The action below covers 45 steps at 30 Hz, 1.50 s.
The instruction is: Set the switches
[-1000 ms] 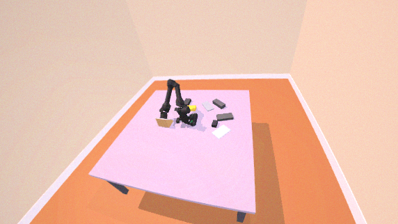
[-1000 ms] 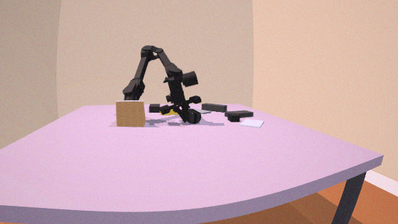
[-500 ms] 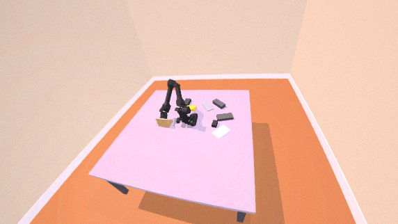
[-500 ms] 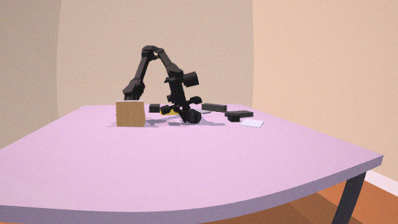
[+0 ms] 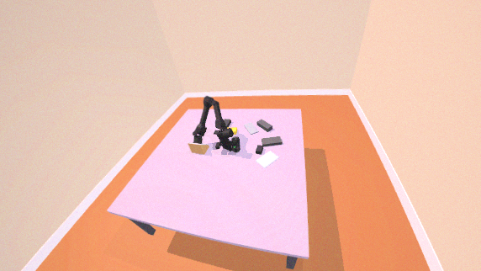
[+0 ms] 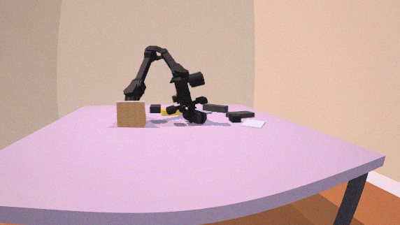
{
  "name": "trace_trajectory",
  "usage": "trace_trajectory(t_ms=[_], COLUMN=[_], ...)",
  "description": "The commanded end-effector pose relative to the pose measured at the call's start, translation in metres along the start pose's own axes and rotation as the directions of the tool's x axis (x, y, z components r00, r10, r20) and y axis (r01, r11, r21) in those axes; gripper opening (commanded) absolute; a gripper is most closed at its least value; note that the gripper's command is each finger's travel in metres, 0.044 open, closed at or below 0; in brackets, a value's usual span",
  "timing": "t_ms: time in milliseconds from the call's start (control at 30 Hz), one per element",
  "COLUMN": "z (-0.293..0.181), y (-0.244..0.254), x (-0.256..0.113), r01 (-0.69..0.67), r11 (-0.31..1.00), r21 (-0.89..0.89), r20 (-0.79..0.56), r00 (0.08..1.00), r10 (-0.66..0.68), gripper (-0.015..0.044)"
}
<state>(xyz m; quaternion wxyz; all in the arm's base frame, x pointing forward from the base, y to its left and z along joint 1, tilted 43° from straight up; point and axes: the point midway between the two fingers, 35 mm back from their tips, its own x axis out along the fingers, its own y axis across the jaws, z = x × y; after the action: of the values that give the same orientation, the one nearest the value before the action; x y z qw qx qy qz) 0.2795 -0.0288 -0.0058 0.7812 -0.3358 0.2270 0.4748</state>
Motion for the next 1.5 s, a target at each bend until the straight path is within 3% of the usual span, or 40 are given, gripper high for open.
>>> trace_trajectory(t_ms=[0, 1333, 1467], z=[0.003, 0.004, -0.002], y=[-0.014, -0.034, -0.011], x=[0.002, 0.008, -0.023], r01=[0.012, 0.014, 0.003], r11=[1.0, 1.0, 1.0], r21=[-0.021, -0.021, -0.014], r20=[0.005, 0.006, -0.007], r00=[1.0, 1.0, 1.0], r10=[-0.012, -0.014, -0.003], gripper=[0.0, 0.0, 0.0])
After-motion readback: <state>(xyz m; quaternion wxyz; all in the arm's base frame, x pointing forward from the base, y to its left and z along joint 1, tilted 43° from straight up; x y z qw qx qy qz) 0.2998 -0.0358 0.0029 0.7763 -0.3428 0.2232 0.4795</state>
